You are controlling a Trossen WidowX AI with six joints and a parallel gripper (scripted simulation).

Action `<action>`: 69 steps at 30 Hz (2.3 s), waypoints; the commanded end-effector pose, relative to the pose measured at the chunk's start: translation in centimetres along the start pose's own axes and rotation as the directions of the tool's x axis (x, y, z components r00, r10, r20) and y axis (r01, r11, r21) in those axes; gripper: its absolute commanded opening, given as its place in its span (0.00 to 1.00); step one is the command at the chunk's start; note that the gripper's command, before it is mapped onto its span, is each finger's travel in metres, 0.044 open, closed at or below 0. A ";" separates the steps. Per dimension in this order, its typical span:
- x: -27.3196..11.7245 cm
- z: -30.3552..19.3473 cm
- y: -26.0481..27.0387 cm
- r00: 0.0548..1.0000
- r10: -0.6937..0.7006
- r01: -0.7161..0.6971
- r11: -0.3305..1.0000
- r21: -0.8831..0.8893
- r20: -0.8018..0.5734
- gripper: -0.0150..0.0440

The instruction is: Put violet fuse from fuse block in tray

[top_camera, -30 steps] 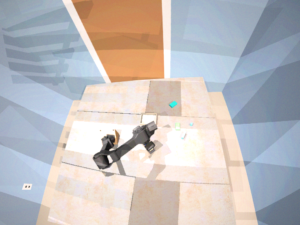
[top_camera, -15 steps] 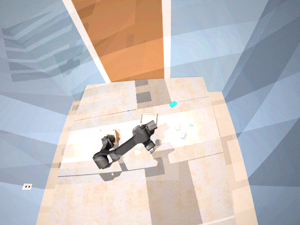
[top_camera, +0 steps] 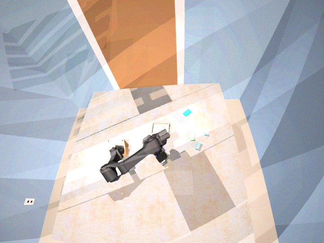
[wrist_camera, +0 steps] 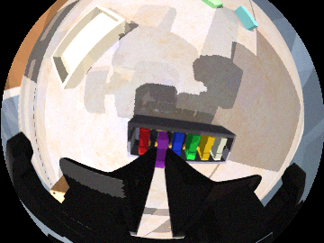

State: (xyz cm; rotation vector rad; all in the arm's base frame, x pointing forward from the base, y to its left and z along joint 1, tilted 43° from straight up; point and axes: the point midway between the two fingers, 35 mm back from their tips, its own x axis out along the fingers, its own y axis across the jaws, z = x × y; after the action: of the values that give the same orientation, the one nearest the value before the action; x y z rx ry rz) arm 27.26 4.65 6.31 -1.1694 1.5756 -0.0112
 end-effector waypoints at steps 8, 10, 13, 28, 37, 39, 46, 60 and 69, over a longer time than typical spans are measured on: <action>-0.5 0.0 0.1 1.000 0.005 -0.005 1.000 0.005 0.000 0.25; -0.6 0.0 0.1 1.000 0.004 -0.004 1.000 0.005 0.000 0.25; -0.8 0.0 0.1 1.000 0.004 -0.004 1.000 0.005 -0.001 0.25; -1.5 -0.1 0.1 1.000 0.004 -0.004 1.000 0.003 -0.002 0.25; -2.8 0.0 0.1 1.000 0.004 -0.004 1.000 0.003 -0.002 0.25; -3.1 0.0 0.1 1.000 0.004 -0.004 1.000 0.003 -0.002 0.25; -3.8 0.2 0.2 1.000 0.005 -0.005 1.000 0.002 -0.001 0.25; -4.6 5.9 4.4 1.000 0.013 -0.013 1.000 0.002 0.008 0.25; -4.8 9.2 8.0 1.000 0.015 -0.015 1.000 0.002 0.010 0.25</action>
State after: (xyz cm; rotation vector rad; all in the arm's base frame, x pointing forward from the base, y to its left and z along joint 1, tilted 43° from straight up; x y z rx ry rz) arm 28.53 15.85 3.23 -1.1569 1.5648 0.0060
